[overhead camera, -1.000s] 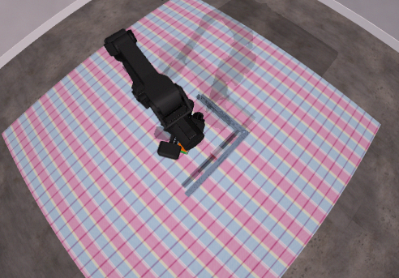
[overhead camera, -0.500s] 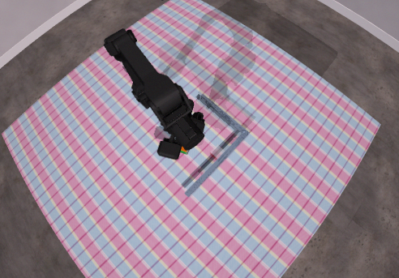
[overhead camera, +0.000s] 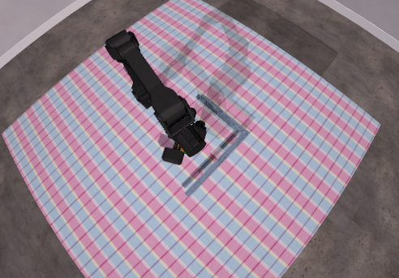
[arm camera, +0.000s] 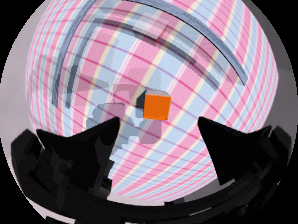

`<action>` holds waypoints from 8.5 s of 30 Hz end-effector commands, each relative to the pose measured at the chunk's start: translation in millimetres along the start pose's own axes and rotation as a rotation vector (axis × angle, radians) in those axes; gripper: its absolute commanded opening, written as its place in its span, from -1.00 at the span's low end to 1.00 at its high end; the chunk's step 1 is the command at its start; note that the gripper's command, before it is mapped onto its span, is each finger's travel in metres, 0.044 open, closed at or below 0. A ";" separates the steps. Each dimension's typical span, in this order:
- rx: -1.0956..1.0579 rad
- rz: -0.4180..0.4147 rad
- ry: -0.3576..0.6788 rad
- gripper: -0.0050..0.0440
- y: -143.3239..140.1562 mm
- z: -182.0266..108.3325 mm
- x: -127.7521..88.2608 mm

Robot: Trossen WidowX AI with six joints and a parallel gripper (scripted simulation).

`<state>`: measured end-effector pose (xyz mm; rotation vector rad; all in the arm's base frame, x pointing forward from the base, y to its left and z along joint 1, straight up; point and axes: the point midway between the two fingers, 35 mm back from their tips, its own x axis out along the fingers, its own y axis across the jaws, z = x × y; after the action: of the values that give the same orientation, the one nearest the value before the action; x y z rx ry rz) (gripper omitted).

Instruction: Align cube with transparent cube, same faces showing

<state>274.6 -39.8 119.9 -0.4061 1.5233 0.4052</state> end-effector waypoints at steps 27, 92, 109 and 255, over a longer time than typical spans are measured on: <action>0.003 -0.011 -0.010 1.00 -2.4 2.0 34.7; 0.005 -0.008 -0.030 -0.80 -1.3 0.5 29.0; 0.015 0.007 -0.377 -0.80 -2.1 -1.7 36.3; -0.001 -0.013 -1.044 1.00 -2.3 -4.6 65.8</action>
<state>269.7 -42.2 49.8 -0.1344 0.5148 0.5011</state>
